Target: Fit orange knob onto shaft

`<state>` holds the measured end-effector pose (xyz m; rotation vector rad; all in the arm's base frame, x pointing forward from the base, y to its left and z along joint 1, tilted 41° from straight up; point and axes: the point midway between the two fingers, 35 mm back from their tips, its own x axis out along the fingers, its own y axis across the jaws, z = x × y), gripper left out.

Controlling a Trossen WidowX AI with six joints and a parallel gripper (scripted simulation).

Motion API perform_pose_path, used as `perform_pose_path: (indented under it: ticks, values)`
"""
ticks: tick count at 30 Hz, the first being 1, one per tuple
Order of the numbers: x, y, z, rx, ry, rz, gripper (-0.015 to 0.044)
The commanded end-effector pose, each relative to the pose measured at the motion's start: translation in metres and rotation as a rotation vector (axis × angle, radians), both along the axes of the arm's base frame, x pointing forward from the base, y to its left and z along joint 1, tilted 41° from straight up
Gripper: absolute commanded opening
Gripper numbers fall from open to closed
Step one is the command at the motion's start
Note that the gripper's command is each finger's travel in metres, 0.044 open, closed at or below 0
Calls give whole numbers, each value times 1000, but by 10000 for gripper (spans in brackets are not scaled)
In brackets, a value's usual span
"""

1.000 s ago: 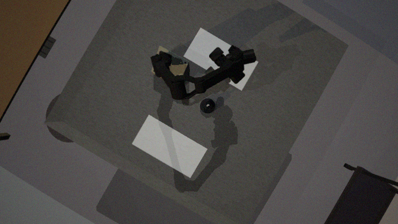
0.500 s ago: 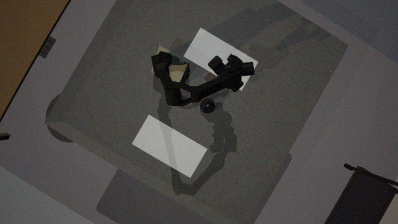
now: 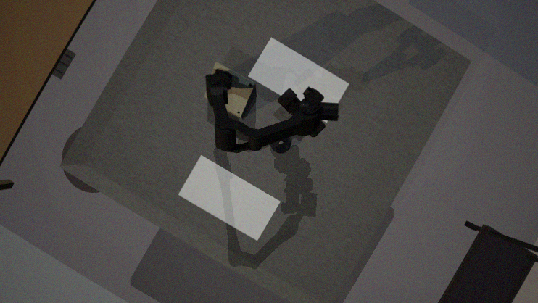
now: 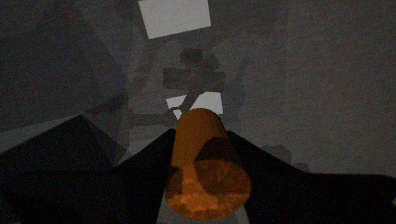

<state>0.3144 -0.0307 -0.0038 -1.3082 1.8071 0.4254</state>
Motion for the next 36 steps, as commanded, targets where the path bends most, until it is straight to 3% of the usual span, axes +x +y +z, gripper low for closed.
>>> perform_pose_path:
  ticks: [1,36]
  values:
    - [1,-9,7,-3,-8,10,0]
    - [-23,-107,52,-40,-2,3,0]
